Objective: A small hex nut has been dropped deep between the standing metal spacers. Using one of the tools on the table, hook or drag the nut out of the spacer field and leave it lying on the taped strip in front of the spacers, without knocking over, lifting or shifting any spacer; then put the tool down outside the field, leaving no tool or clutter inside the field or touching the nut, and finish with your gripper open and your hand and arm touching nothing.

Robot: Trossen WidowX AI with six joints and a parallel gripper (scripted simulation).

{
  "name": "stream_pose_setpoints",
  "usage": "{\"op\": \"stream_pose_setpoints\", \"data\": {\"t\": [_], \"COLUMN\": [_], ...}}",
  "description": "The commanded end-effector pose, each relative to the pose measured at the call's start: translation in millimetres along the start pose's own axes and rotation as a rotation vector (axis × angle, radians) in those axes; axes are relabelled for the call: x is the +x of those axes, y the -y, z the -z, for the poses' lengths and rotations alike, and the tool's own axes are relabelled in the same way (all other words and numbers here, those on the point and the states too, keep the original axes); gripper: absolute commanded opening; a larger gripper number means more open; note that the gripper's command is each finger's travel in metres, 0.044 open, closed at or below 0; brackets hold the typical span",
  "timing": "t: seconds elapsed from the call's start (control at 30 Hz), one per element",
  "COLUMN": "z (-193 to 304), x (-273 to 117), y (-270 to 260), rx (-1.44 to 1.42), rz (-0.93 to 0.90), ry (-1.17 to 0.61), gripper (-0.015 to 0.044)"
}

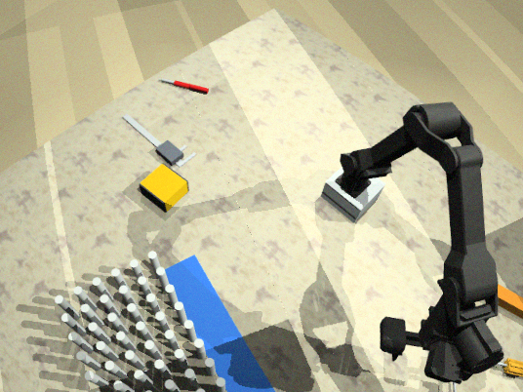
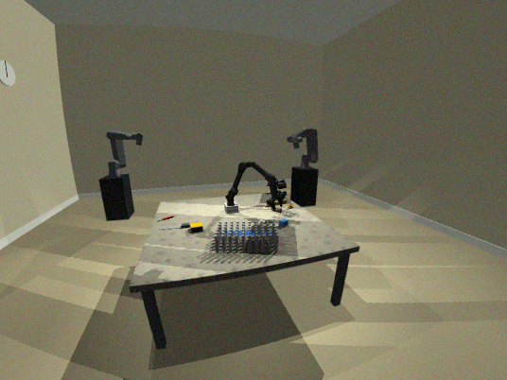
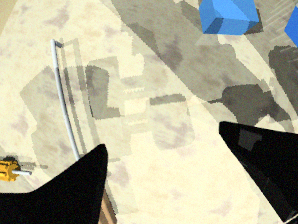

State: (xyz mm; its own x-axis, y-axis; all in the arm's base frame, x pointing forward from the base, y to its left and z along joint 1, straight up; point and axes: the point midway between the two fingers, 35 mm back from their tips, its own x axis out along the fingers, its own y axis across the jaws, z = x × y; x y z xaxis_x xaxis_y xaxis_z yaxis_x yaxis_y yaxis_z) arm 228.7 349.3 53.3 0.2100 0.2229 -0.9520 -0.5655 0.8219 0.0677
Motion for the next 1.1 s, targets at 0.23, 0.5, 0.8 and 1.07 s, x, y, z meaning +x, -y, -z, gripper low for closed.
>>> {"op": "stream_pose_setpoints", "data": {"t": [0.23,0.5,0.8,1.07], "z": [69,72,72,72], "x": [-22,-22,-22,-22], "y": [-92,-102,-102,-102], "rx": [-0.067,-0.067,-0.067,-0.067], "rz": [0.033,0.032,0.032,0.032], "ry": [-0.281,-0.282,-0.282,-0.282], "gripper": [0.044,0.044,0.044,0.028]}}
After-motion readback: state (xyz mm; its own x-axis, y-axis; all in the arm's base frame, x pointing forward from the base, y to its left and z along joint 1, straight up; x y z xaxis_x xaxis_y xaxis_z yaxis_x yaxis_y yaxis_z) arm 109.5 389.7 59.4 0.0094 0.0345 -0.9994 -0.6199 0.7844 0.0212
